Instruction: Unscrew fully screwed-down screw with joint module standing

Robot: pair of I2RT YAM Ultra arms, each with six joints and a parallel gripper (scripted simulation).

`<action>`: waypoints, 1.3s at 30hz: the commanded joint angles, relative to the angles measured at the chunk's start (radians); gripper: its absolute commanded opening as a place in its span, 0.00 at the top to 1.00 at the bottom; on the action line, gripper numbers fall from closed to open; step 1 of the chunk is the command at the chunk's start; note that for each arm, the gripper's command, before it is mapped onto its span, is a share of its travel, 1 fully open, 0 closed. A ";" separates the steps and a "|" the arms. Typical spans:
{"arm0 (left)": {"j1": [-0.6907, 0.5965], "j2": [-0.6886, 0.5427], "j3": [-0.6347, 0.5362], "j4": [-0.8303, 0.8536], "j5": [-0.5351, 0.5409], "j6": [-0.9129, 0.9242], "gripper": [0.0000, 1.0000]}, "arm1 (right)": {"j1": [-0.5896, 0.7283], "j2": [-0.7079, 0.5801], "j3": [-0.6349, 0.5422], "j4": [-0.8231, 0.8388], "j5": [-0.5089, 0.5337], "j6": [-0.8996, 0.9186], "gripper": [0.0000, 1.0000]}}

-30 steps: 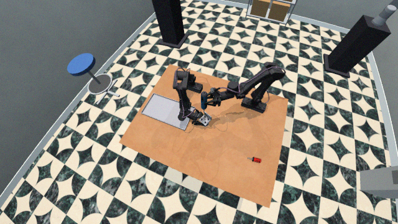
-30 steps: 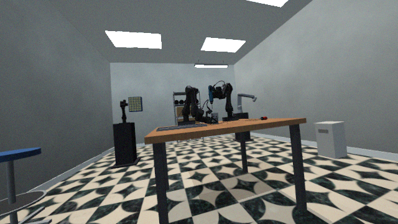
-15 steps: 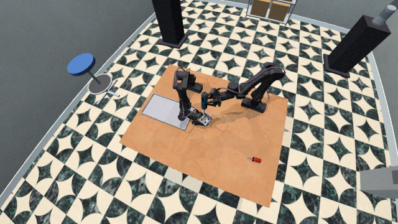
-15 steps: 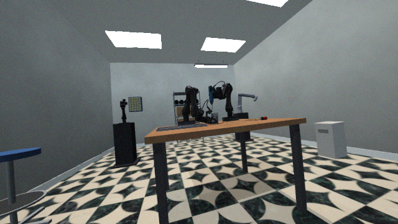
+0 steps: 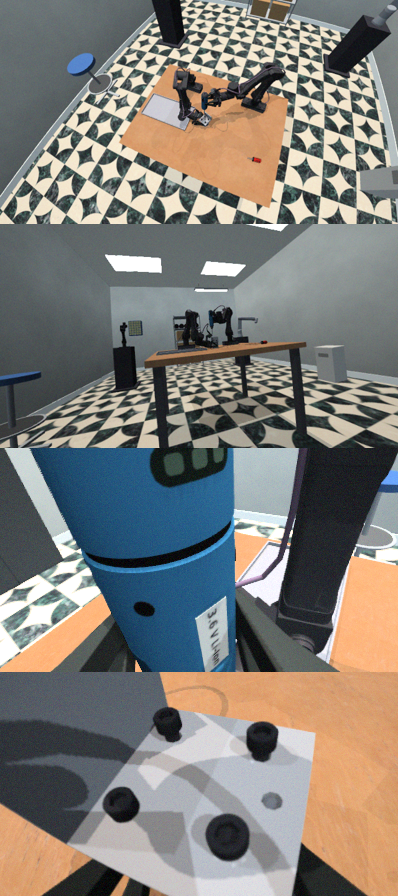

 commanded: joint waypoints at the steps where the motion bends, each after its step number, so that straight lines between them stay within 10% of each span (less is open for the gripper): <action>1: -0.012 -0.036 0.015 0.099 -0.010 -0.010 0.58 | 0.001 -0.010 0.009 -0.002 -0.007 0.001 0.41; 39: -0.017 -0.037 -0.001 0.091 -0.009 -0.010 0.58 | 0.001 -0.010 0.009 -0.002 -0.007 0.001 0.41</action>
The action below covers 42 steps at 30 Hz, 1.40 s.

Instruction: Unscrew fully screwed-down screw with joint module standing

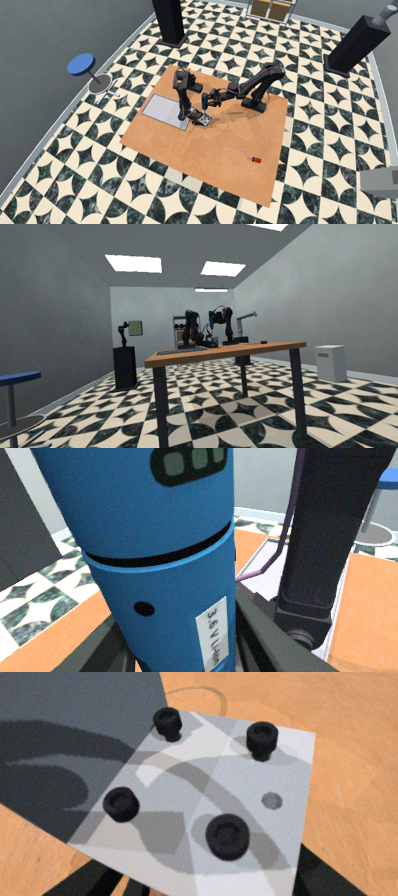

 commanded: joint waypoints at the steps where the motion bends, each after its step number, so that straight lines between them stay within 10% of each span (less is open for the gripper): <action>1: -0.014 -0.036 0.009 0.093 -0.006 -0.009 0.58 | 0.001 -0.010 0.009 -0.002 -0.007 0.001 0.41; 42: -0.011 0.049 -0.047 0.205 0.000 -0.008 0.58 | 0.001 -0.010 0.009 -0.002 -0.007 0.001 0.41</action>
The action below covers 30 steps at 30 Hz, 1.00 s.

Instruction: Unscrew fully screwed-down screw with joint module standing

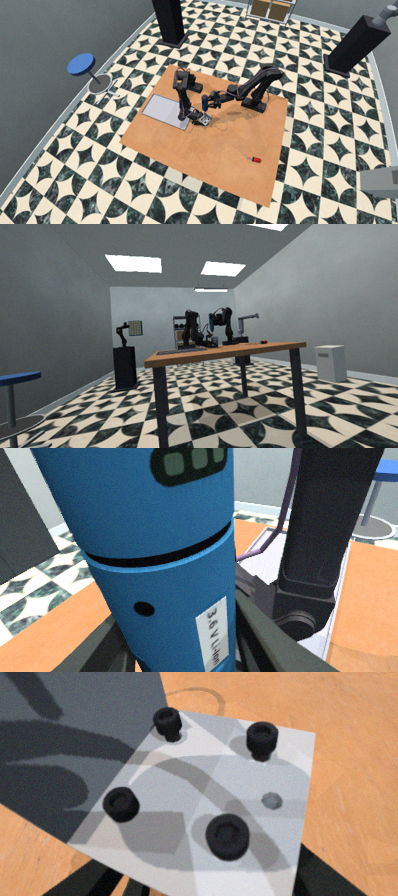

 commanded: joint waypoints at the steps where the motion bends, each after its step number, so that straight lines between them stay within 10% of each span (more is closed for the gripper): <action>1: -0.008 -0.008 0.019 0.113 0.000 -0.008 0.58 | 0.001 -0.010 0.009 -0.002 -0.007 0.001 0.41; 30: -0.008 0.026 -0.011 0.189 0.000 -0.008 0.58 | 0.001 -0.010 0.009 -0.002 -0.007 0.001 0.41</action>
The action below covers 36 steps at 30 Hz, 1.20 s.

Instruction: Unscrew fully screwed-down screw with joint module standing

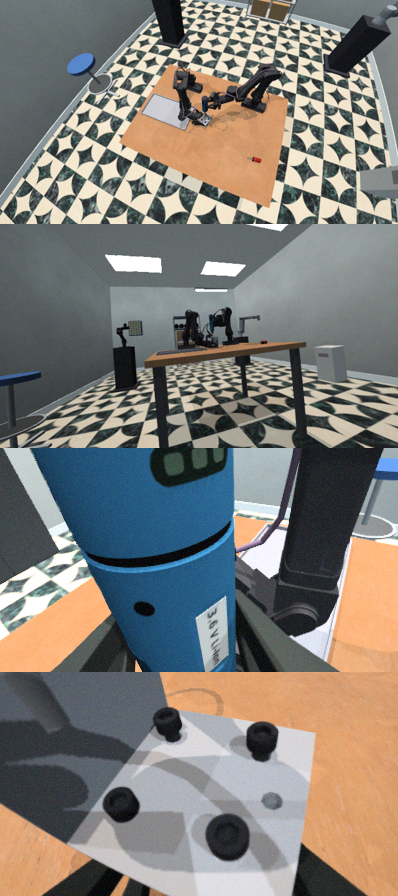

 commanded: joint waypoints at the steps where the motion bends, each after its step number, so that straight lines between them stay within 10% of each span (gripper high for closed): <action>1: -0.007 -0.015 0.020 0.113 0.001 -0.008 0.58 | 0.001 -0.010 0.009 -0.002 -0.007 0.001 0.41; 36: 0.003 0.001 0.019 0.120 0.009 -0.009 0.58 | 0.001 -0.010 0.009 -0.002 -0.007 0.001 0.41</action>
